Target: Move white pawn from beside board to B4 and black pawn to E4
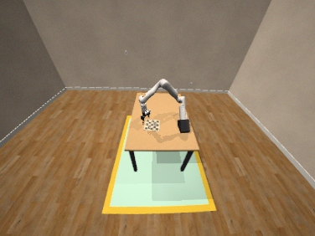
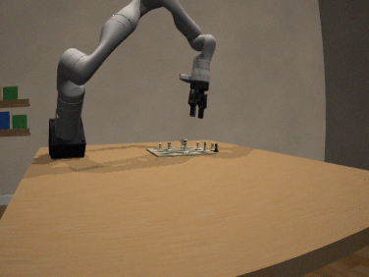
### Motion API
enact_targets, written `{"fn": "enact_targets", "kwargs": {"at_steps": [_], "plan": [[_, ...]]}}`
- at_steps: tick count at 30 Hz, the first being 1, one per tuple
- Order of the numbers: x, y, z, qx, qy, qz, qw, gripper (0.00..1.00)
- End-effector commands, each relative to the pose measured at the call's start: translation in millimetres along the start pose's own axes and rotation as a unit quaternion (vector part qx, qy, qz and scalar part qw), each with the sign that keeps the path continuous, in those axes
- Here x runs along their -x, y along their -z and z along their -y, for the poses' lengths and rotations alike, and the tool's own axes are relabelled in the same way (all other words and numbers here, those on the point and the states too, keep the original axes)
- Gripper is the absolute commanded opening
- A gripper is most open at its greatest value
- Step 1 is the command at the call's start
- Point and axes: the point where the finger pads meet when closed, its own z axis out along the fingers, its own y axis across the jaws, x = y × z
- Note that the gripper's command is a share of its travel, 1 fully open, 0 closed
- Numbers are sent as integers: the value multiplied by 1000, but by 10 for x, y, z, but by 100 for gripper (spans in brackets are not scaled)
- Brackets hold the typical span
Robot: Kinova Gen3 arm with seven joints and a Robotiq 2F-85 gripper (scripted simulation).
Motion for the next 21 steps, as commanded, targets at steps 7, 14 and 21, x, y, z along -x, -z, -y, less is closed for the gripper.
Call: {"fn": "enact_targets", "kwargs": {"at_steps": [7,14,21], "plan": [[13,4,33,5,11,-14,1000,100],[19,-2,67,10,24,-27,999,100],[25,-7,102,15,36,-40,998,100]]}}
